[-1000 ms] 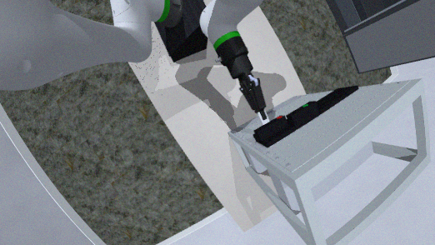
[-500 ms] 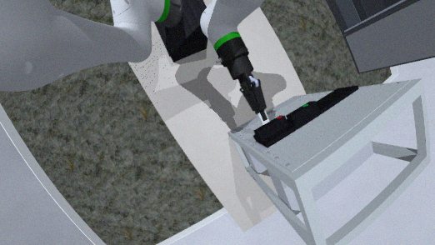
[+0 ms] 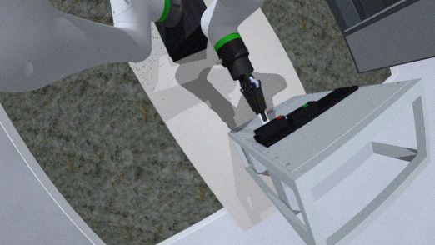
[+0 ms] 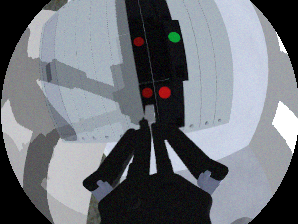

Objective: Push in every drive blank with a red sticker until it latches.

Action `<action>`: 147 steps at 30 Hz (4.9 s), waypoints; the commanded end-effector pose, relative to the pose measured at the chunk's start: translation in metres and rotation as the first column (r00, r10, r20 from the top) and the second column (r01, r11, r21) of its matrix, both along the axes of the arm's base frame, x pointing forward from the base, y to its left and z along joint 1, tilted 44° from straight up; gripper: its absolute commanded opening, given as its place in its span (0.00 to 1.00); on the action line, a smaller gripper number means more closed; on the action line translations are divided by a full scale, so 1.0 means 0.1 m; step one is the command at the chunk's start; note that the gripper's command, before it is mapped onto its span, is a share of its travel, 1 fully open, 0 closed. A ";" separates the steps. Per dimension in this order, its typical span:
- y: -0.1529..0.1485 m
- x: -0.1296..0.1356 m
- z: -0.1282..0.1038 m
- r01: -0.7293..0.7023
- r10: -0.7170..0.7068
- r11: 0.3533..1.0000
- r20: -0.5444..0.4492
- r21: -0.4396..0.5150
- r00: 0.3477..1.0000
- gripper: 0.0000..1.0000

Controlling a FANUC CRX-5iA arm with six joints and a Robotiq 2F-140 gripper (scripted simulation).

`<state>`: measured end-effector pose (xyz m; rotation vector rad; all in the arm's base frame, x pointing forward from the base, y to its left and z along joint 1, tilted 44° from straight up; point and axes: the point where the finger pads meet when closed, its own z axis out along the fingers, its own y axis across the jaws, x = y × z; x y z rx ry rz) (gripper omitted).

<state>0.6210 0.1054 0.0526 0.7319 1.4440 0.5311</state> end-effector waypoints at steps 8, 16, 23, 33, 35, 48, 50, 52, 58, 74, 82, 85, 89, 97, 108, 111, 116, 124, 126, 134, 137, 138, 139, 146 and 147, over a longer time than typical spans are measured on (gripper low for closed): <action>0.00 0.01 0.00 0.000 0.000 1.000 0.000 0.000 1.000 0.00; -0.01 0.03 0.00 0.000 0.000 1.000 0.000 0.000 1.000 0.00; -0.01 0.03 0.00 0.000 0.000 1.000 0.000 0.000 1.000 0.00; -0.01 0.06 0.00 0.000 0.000 1.000 0.000 0.000 1.000 0.00; -0.01 0.06 0.00 0.000 0.000 1.000 0.000 0.000 1.000 0.00; -0.01 0.08 0.00 0.000 0.000 1.000 0.000 0.000 1.000 0.00; -0.01 0.08 0.00 0.000 0.000 1.000 0.000 0.000 1.000 0.00; -0.01 0.08 0.00 0.000 0.000 1.000 0.000 0.000 1.000 0.00; -0.01 0.08 0.00 0.000 0.000 1.000 0.000 0.000 1.000 0.00; -0.01 0.08 0.00 0.000 0.000 1.000 0.000 0.000 1.000 0.00; -0.01 0.08 0.00 0.000 0.000 1.000 0.000 0.000 1.000 0.00; -0.01 0.05 0.00 0.000 0.000 1.000 0.000 0.000 1.000 0.00; 0.00 -0.01 0.00 0.000 0.000 1.000 0.000 0.000 1.000 0.00; 0.05 -0.45 0.01 0.000 0.000 1.000 0.000 0.000 1.000 0.00; 0.09 -0.74 0.02 0.000 0.000 1.000 0.000 0.000 1.000 0.00; 0.09 -0.74 0.02 0.000 0.000 1.000 0.000 0.000 1.000 0.00; 0.25 -0.72 0.18 0.000 0.000 1.000 0.000 0.000 1.000 0.00; 0.29 -0.68 0.22 0.000 0.000 1.000 0.000 0.000 1.000 0.00; 0.28 -0.58 0.22 0.000 0.000 1.000 0.000 0.000 1.000 0.00; 0.24 -0.33 0.22 0.000 0.000 1.000 0.000 0.000 1.000 0.00; 0.24 -0.33 0.22 0.000 0.000 1.000 0.000 0.000 1.000 0.00; 0.24 -0.33 0.22 0.000 0.000 1.000 0.000 0.000 1.000 0.00; 0.24 -0.33 0.22 0.000 0.000 1.000 0.000 0.000 1.000 0.00; 0.24 -0.33 0.22 0.000 0.000 1.000 0.000 0.000 1.000 0.00; 0.24 -0.33 0.22 0.000 0.000 1.000 0.000 0.000 1.000 0.00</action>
